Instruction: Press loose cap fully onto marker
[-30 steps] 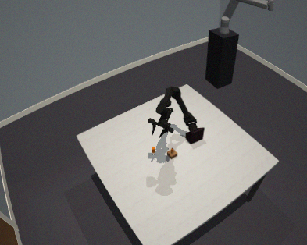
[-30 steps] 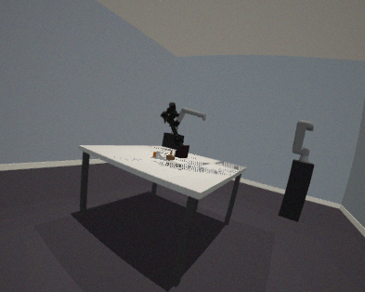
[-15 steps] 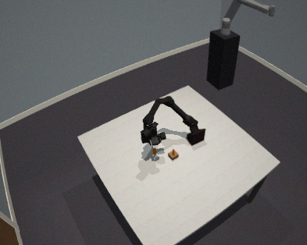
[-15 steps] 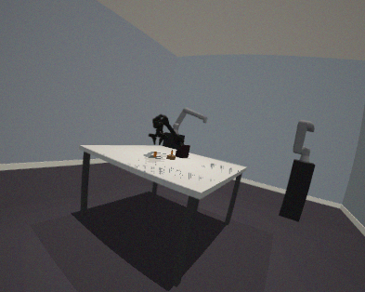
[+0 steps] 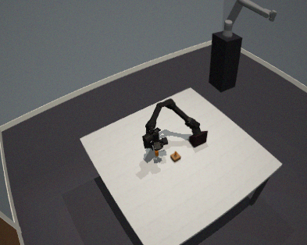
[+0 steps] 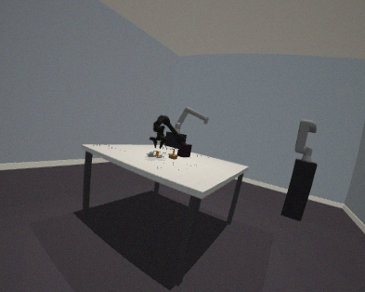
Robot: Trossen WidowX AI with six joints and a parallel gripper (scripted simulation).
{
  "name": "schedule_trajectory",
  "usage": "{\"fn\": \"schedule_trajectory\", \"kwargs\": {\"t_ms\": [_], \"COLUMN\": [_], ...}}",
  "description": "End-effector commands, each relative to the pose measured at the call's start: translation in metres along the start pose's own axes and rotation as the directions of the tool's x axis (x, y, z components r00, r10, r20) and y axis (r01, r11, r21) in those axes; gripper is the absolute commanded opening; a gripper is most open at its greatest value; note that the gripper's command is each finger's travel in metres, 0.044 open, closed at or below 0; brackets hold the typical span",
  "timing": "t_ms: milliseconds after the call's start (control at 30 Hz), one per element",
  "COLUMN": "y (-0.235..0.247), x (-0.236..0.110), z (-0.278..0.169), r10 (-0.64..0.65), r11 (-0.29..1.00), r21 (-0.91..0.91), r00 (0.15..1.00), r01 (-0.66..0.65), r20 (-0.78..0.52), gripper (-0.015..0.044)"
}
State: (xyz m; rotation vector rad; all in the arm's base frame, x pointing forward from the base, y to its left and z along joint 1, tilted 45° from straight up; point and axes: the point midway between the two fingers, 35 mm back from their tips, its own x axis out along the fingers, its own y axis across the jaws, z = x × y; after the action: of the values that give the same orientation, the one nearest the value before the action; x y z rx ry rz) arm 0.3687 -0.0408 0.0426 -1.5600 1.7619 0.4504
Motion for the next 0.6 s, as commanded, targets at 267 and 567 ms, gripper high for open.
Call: {"fn": "schedule_trajectory", "kwargs": {"t_ms": [267,567], "y": [0.002,0.002], "x": [0.020,0.034], "z": [-0.004,-0.003], "r10": [0.009,0.008], "r11": [1.000,1.000], "r21": [-0.003,-0.003], "r00": [1.000,1.000], "r01": [-0.009,-0.008], "r20": [-0.008,-0.008], "gripper": [0.0242,0.0242]}}
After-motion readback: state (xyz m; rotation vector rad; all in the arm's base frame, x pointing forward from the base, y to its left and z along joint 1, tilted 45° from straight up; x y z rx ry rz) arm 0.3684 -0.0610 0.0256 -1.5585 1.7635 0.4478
